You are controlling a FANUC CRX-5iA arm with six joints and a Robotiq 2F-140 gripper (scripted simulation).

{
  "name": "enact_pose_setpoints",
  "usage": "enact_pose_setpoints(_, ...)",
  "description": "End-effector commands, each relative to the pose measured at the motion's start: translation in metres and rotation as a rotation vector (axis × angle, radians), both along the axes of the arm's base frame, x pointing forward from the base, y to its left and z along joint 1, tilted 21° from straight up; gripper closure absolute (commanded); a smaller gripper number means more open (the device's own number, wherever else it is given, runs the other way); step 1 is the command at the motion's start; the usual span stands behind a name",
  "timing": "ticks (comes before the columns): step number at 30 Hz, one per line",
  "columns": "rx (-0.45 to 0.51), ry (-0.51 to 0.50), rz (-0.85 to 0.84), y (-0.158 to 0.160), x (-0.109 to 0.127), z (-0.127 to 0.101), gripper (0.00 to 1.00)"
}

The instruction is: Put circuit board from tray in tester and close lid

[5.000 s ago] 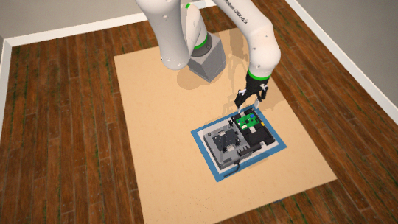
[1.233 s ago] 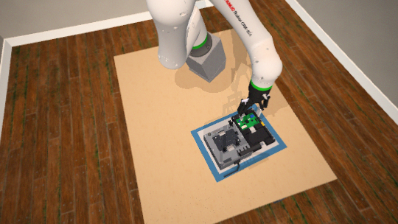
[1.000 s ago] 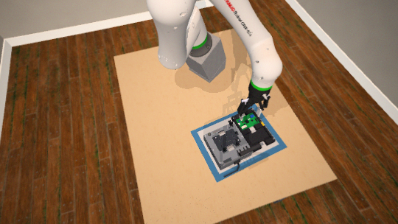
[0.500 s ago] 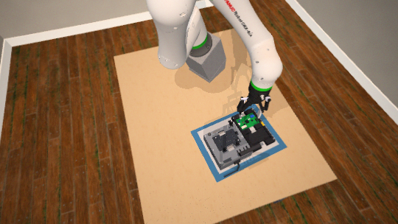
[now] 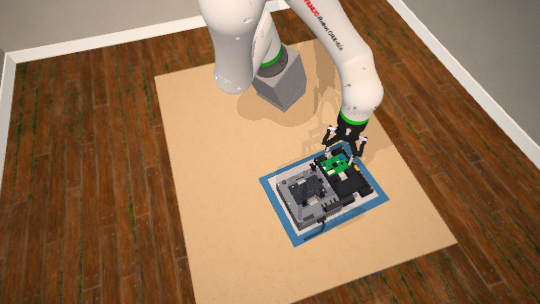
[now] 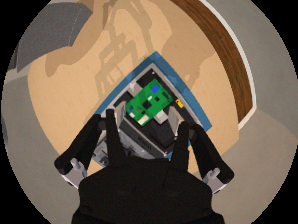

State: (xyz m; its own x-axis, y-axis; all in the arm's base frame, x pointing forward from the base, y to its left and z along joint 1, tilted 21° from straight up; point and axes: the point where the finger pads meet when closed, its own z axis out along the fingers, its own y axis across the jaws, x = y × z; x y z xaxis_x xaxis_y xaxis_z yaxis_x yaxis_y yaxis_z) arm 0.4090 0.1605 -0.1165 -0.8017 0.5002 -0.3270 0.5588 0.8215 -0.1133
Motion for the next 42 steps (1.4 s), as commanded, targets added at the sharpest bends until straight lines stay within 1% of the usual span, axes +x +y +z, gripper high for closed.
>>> enact_pose_setpoints(1, 0.031, -0.066, -0.151, 0.0002, 0.0001, 0.0000, 0.42)
enact_pose_setpoints(6, 0.065, -0.108, -0.295, 0.0002, 0.0001, 0.0000, 0.42)
enact_pose_setpoints(8, 0.065, -0.108, -0.295, 0.0002, 0.0001, 0.0000, 0.42)
enact_pose_setpoints(12, 0.101, -0.153, -0.448, 0.0002, 0.0001, 0.0000, 0.42)
enact_pose_setpoints(17, 0.132, -0.192, -0.579, 0.0002, 0.0001, 0.0000, 0.42)
enact_pose_setpoints(20, 0.145, -0.207, -0.631, 0.0002, 0.0001, 0.0000, 0.42)
enact_pose_setpoints(27, 0.153, -0.216, -0.663, 0.0002, 0.0001, 0.0000, 0.42)
enact_pose_setpoints(42, 0.153, -0.217, -0.665, 0.0002, 0.0001, 0.0000, 0.42)
